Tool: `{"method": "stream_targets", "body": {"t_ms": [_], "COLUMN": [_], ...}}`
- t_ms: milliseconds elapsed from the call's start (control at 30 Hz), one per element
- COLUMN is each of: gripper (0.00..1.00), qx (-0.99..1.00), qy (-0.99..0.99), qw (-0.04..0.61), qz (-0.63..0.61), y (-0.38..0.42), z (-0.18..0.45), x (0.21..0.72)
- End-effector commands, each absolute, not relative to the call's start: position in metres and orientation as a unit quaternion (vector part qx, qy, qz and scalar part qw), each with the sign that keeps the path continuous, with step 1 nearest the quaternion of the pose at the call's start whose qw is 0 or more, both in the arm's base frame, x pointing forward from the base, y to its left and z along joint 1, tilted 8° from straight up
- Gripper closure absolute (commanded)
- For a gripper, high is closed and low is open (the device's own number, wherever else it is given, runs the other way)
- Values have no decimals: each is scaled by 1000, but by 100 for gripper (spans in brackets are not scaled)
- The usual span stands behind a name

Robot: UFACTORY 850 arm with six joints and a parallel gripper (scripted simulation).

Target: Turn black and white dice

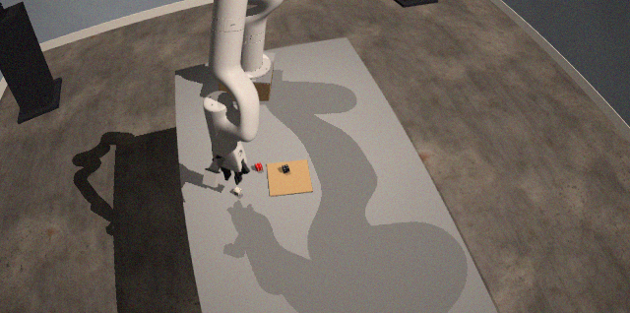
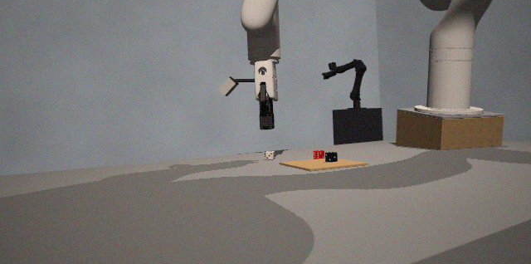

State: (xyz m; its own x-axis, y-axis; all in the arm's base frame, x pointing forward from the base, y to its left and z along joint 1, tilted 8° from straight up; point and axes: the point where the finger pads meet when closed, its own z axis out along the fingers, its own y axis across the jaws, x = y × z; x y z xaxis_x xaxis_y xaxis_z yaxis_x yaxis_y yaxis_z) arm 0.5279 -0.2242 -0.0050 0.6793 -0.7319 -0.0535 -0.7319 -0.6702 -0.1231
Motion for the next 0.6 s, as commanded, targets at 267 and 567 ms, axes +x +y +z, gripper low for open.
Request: {"method": "stream_targets", "body": {"t_ms": [267,567], "gripper": [64,64], "qx": [-914,-914], "qy": [400,400], "qw": [69,69], "qz": [-2,-2], "y": [-224,-222], "z": [-12,-29], "x": [529,531]}}
